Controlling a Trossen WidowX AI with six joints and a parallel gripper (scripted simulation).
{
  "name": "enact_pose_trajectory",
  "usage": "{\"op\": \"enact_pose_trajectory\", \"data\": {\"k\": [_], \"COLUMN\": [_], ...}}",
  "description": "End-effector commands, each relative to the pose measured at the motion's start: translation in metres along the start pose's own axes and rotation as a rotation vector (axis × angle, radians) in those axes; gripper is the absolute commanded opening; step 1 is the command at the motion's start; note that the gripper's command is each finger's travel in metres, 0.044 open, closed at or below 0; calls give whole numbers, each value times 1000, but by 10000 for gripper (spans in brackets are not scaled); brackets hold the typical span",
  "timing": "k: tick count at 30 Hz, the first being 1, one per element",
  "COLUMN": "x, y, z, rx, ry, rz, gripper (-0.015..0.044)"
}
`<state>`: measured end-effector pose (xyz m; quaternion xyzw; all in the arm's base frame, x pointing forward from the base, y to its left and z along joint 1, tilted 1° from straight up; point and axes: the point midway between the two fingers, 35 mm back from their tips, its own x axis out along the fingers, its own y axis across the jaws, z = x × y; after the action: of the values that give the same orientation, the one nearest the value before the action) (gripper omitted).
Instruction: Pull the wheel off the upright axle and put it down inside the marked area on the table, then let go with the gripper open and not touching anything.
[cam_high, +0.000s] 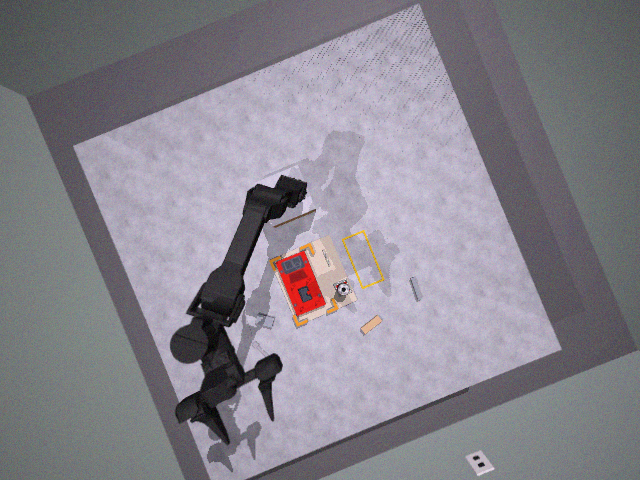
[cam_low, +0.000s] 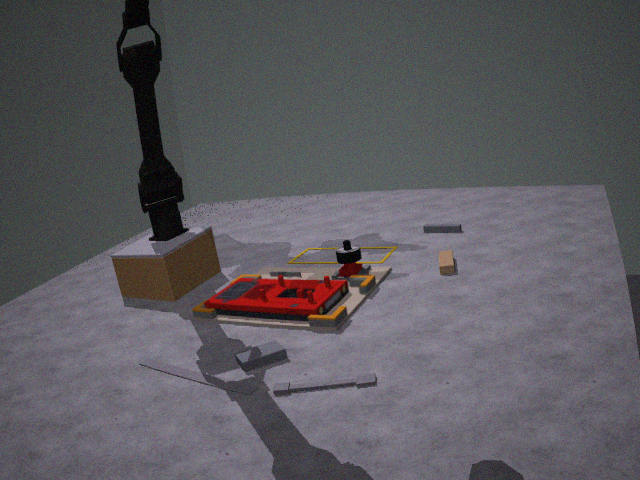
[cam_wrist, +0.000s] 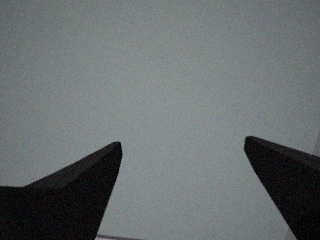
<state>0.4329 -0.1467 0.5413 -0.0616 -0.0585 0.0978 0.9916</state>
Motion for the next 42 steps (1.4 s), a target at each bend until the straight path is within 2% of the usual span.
{"op": "enact_pose_trajectory", "data": {"k": [1, 4, 11, 18, 25, 33, 42], "x": [0, 7, 32, 59, 71, 60, 20], "y": [0, 5, 26, 57, 103, 162, 227], "z": [-1, -11, -51, -128, -207, -290, -368], "rx": [5, 79, 354, 702, 1004, 1252, 1384], "ry": [1, 23, 121, 330, 569, 845, 1118], "rz": [0, 7, 20, -36, -152, -362, -689], "gripper": [374, 300, 300, 300, 300, 300, 300]}}
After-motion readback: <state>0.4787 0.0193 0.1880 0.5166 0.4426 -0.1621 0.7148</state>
